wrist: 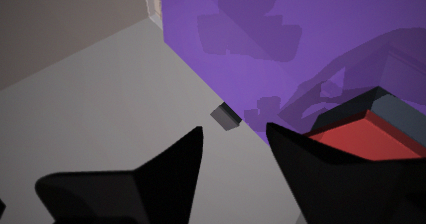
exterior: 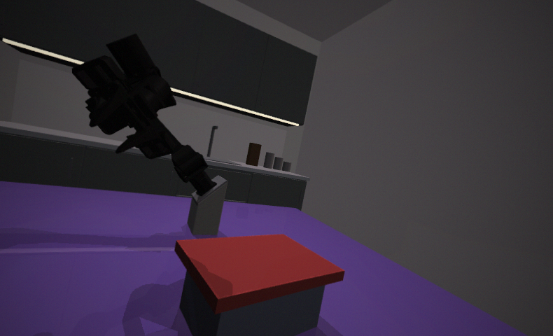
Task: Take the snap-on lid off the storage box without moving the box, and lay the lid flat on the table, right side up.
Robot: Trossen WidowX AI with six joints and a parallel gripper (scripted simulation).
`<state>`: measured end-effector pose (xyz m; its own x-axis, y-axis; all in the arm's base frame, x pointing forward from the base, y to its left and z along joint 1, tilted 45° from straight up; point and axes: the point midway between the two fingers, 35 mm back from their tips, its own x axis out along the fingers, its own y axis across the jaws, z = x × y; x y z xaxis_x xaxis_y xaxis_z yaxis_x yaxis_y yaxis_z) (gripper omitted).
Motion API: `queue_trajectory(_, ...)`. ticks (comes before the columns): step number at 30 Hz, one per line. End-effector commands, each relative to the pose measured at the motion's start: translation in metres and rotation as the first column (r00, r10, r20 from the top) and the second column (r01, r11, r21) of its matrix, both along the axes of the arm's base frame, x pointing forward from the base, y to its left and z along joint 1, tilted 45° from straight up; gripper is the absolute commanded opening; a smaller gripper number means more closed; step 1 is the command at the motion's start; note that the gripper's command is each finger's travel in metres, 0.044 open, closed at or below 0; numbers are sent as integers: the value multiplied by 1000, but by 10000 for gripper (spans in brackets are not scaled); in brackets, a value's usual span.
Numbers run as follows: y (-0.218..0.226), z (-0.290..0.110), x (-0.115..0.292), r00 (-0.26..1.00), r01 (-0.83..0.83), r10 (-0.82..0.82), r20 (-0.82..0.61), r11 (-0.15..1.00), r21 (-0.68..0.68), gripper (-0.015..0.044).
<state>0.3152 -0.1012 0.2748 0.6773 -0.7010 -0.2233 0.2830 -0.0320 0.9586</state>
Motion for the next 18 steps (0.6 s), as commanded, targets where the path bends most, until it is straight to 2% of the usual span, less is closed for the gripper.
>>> queue_trajectory(1,34,-60,12,969,-147,132,-210,987,-58,235)
queue_trajectory(3,41,-70,13,957,-175,153,-246,982,-67,235)
queue_trajectory(5,58,-97,13,916,-254,209,-343,963,-90,235)
queue_trajectory(11,108,-184,-9,694,-524,333,-638,841,-131,235)
queue_trajectory(14,116,-200,-17,635,-579,344,-692,805,-131,235)
queue_trajectory(18,117,-203,-18,626,-587,345,-699,799,-131,235)
